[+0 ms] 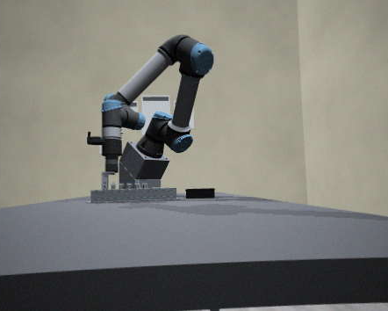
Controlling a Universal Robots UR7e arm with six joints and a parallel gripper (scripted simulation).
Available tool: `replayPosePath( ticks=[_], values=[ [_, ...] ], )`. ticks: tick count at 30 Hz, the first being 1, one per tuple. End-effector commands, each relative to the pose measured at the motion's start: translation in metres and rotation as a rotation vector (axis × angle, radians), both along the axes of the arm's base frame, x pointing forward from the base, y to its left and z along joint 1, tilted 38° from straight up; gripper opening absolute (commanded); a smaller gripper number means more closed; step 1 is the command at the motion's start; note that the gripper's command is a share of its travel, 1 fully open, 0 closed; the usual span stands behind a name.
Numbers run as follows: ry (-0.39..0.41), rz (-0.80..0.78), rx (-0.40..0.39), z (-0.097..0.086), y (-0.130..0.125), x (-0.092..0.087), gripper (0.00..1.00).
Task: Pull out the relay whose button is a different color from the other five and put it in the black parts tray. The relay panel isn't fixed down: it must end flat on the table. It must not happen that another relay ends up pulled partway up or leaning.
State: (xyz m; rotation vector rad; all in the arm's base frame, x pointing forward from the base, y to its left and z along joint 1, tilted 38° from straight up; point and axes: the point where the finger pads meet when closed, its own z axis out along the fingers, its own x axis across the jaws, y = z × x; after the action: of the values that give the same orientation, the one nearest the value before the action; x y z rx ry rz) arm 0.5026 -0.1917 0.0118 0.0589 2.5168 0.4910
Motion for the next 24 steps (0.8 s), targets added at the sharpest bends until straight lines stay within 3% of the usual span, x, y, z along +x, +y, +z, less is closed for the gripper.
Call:
replayPosePath(
  ticks=[1, 24],
  values=[
    [0.013, 0.005, -0.002, 0.0006, -0.0005, 0.0004, 0.0],
    [0.046, 0.017, -0.004, 0.0013, -0.0007, 0.0011, 0.0]
  ],
)
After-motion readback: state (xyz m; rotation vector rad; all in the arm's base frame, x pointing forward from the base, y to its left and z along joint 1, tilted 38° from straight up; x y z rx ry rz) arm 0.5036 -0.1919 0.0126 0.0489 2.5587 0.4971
